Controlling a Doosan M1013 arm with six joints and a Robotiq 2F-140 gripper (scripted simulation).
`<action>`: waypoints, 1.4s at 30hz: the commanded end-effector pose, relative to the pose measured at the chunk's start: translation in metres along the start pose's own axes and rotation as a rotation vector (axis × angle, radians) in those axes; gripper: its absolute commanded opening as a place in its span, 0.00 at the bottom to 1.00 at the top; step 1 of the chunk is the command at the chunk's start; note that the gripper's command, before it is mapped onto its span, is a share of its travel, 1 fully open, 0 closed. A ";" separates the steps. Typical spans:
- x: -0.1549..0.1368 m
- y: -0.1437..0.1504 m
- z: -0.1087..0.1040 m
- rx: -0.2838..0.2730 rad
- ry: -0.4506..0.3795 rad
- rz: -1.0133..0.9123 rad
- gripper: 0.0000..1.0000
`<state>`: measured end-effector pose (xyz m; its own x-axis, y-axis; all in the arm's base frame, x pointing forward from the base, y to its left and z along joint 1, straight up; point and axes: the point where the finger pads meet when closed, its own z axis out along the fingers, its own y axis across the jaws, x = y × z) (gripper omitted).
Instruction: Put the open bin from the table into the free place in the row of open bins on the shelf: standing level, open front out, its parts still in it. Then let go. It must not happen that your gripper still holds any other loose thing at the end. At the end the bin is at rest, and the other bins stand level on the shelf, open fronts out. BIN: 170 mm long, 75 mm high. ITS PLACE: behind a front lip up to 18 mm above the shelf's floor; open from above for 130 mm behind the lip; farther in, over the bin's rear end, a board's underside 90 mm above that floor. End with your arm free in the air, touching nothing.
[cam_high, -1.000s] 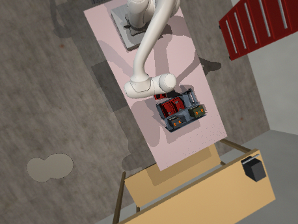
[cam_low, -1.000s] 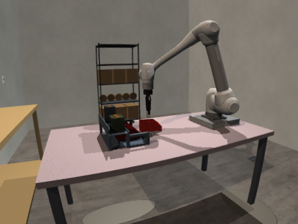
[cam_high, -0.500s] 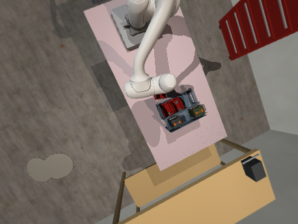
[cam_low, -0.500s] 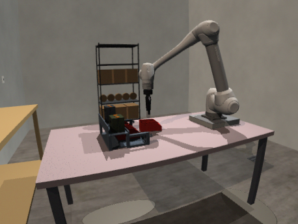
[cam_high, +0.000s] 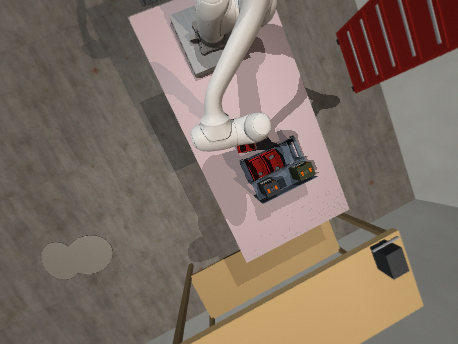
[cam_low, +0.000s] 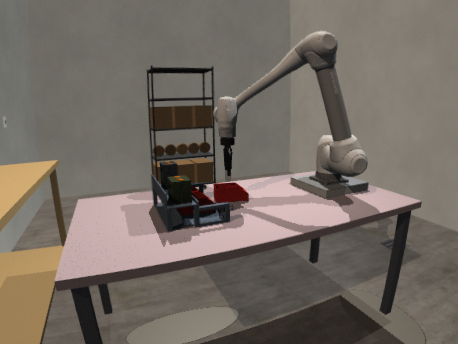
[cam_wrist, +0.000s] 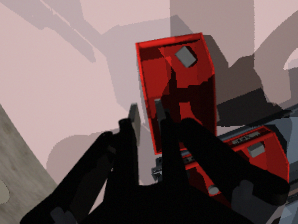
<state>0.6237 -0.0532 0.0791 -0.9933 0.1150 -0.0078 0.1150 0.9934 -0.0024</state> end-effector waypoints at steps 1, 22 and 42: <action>0.000 0.000 0.000 0.000 0.000 0.000 0.15; 0.000 0.000 0.007 0.000 0.000 0.000 0.15; 0.000 0.000 0.030 0.000 0.000 0.000 0.15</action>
<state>0.6239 -0.0532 0.0508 -0.9933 0.1150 -0.0078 0.1150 0.9934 -0.0024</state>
